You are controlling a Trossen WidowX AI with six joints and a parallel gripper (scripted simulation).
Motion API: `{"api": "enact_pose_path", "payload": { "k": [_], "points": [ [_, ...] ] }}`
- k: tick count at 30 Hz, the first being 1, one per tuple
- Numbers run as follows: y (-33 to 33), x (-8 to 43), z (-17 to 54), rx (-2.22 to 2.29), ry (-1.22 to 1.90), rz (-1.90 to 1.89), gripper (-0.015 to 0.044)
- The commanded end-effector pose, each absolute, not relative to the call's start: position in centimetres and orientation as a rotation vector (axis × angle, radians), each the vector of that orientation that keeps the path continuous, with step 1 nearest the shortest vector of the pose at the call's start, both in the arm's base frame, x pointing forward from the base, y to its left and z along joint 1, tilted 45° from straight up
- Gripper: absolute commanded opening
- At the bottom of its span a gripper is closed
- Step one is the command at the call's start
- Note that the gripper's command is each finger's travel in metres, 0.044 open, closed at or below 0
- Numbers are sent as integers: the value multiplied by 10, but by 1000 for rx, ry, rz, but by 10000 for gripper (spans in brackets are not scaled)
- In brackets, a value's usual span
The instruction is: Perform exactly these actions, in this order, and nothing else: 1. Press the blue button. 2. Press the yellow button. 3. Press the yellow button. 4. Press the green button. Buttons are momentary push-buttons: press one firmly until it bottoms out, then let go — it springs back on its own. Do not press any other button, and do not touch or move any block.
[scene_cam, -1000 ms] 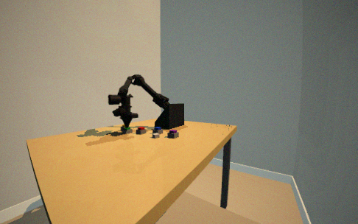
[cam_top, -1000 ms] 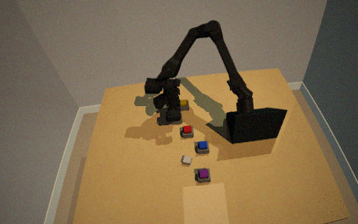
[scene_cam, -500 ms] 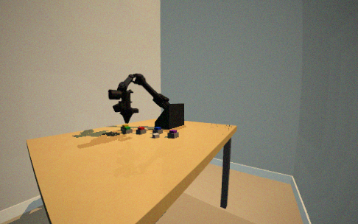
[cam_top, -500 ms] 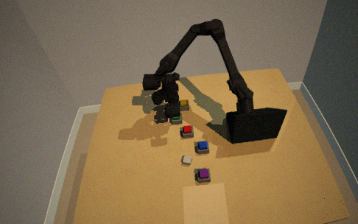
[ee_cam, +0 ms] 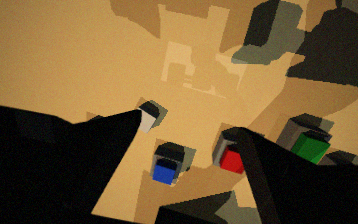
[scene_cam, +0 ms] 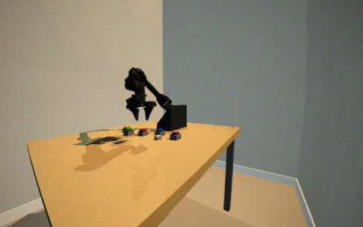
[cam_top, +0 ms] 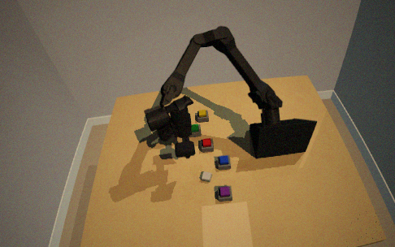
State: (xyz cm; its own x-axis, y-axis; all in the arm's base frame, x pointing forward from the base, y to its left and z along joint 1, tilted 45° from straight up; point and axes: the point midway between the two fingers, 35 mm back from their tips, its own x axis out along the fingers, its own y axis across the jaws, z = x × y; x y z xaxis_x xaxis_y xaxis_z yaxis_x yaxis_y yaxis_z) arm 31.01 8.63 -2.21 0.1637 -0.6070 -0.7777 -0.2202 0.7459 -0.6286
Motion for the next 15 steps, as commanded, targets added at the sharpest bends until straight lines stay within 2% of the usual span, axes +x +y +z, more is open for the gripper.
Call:
{"api": "enact_pose_path", "payload": {
  "k": [1, 10, 15],
  "points": [
    [127, 290, -53, -718, 1426, -334, 400],
    [191, 231, -109, -712, 1407, -417, 400],
    [203, 212, -124, -715, 1392, -448, 400]
  ]
}}
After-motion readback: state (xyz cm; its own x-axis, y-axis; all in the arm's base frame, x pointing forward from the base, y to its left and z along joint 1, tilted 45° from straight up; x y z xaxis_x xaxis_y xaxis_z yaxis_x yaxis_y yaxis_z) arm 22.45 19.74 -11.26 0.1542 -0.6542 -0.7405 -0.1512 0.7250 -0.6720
